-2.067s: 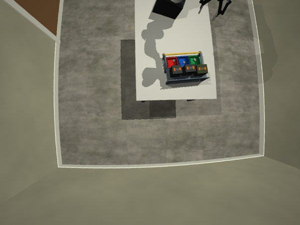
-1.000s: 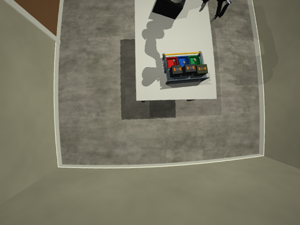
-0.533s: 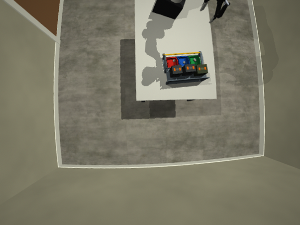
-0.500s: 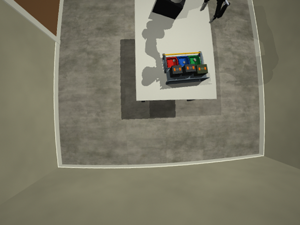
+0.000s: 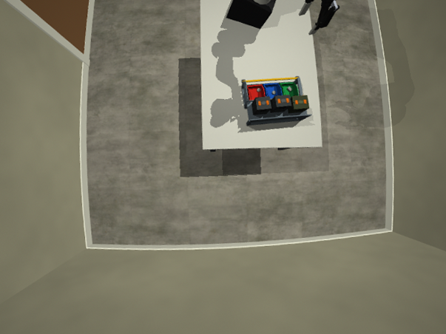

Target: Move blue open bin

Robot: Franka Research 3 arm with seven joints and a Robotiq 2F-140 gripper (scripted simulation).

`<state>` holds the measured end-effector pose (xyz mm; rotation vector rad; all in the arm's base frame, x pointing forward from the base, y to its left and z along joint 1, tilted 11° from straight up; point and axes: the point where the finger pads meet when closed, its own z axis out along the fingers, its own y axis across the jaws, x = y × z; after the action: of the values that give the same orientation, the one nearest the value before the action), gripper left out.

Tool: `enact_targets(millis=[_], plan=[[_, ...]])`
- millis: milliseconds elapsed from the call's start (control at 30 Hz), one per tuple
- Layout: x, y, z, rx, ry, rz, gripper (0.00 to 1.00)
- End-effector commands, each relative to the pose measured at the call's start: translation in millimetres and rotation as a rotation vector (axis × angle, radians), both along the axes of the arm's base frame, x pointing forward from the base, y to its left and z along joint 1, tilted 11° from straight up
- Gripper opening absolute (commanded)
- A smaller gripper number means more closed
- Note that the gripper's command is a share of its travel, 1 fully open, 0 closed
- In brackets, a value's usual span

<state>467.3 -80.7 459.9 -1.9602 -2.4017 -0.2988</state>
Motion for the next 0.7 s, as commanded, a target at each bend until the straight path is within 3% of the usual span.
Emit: enact_targets(millis=[0,33,167,667], plan=[[-0.2,1.6,-1.9,0.009,0.015,-0.06,0.57],[-0.1,0.4,-0.4,0.006,0.011,-0.056,0.57],[-0.5,1.7,-2.1,0.03,0.051,-0.256,0.57],[-0.6,1.1,-1.4,0.027,0.045,-0.235,0.57]])
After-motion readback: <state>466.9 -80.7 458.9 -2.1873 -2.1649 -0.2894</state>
